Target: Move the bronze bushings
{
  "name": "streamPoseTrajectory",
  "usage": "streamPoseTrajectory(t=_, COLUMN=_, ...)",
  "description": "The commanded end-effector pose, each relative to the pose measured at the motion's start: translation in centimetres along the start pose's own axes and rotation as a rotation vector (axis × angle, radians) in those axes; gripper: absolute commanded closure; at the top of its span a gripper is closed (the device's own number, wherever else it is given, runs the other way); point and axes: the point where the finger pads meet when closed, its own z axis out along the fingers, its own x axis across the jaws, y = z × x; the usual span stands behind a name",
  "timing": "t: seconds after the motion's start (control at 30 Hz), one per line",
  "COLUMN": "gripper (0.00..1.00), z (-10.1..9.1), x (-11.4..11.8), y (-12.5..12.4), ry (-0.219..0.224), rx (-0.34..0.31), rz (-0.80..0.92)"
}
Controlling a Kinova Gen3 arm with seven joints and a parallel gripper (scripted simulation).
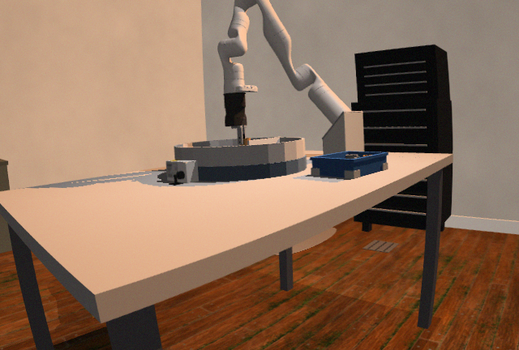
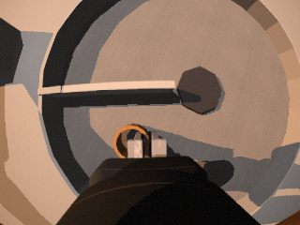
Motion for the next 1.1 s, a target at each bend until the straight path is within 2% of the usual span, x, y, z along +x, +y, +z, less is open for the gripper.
streamPoseTrajectory(t=0.0, gripper=1.0, z=-0.05, x=0.05, y=-0.02, ry=0.002, rx=0.0, rz=0.0)
streamPoseTrajectory(t=1.07, gripper=1.0, z=0.55, x=0.05, y=-0.02, ry=0.002, rx=0.0, rz=0.0)
